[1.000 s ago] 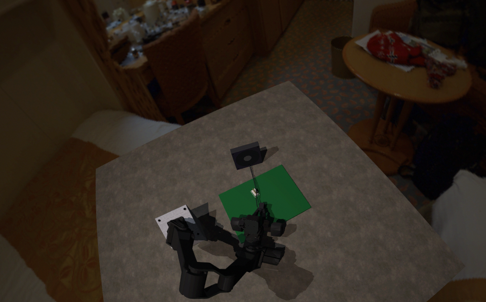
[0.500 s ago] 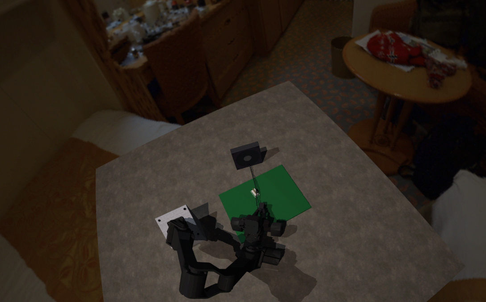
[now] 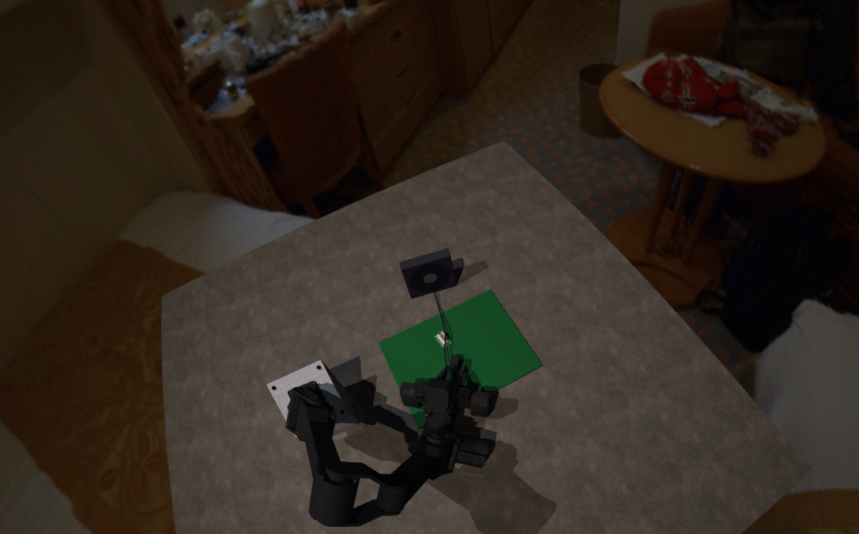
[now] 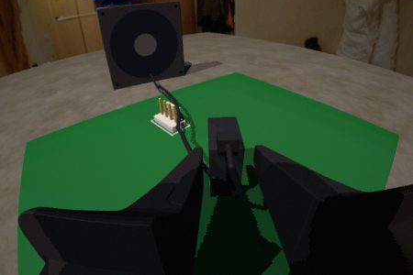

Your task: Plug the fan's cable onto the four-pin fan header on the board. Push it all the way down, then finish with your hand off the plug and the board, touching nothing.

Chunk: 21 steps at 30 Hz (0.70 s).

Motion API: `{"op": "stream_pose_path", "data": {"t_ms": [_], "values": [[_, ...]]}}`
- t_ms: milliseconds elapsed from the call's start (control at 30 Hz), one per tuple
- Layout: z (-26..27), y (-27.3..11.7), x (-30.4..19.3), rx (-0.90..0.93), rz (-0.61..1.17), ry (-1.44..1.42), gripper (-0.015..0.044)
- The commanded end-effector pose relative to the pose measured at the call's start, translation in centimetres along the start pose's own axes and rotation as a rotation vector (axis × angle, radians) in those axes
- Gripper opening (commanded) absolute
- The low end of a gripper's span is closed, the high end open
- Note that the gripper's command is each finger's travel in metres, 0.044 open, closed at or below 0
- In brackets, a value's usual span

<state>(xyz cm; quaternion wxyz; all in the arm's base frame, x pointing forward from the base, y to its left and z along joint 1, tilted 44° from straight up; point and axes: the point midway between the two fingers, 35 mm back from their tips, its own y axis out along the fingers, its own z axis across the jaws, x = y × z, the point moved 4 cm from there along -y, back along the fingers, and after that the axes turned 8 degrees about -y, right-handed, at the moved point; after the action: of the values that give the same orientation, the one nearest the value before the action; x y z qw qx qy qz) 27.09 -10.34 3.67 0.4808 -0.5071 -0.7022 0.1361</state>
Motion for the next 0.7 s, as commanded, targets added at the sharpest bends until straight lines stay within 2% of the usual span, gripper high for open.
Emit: {"op": "stream_pose_path", "data": {"t_ms": [0,667], "values": [[0.0,0.0,0.0,0.0,0.0,0.0,0.014],[-0.21,-0.98,0.23,0.001,0.001,0.0,0.014]]}}
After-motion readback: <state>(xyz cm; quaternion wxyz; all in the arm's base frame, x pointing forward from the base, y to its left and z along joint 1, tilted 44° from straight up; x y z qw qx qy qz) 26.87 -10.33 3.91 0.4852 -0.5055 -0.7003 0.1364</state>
